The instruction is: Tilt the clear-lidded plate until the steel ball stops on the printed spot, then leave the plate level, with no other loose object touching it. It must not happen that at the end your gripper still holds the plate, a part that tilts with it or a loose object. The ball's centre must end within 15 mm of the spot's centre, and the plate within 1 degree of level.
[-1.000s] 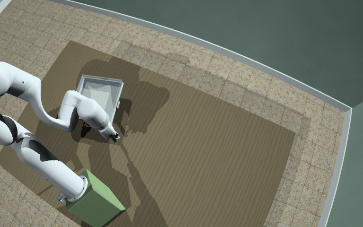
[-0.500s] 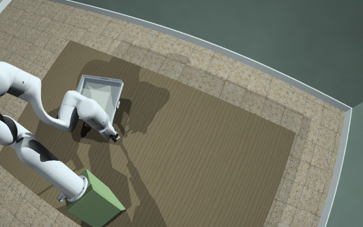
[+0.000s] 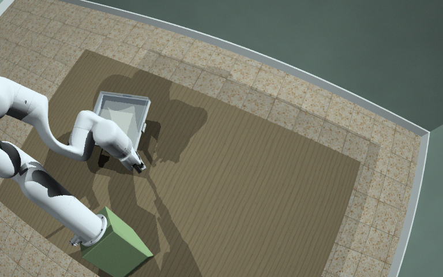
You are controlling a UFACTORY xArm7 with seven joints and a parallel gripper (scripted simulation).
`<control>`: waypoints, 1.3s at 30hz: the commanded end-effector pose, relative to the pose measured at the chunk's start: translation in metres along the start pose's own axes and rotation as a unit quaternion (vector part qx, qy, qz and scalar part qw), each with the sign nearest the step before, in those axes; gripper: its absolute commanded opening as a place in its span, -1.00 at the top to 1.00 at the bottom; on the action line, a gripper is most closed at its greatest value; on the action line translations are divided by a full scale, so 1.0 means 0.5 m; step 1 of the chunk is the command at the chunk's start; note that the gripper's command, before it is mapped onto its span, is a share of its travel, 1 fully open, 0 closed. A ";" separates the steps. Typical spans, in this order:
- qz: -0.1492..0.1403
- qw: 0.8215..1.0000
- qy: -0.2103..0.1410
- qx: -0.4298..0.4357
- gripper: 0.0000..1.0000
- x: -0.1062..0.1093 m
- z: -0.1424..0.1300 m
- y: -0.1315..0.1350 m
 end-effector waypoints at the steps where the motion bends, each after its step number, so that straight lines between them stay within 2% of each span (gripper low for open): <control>1: 0.000 1.000 0.000 -0.001 1.00 -0.002 0.002 0.002; 39: 0.000 1.000 0.000 -0.001 1.00 0.000 0.009 0.003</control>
Point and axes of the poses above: the point where the finger pads meet when closed, its own x axis back along the fingers, its own y axis across the jaws, z = x × y, the point moved 8 cm from there along x, back along the fingers, and after that the axes turned 12 degrees about x, right-handed, at the moved point
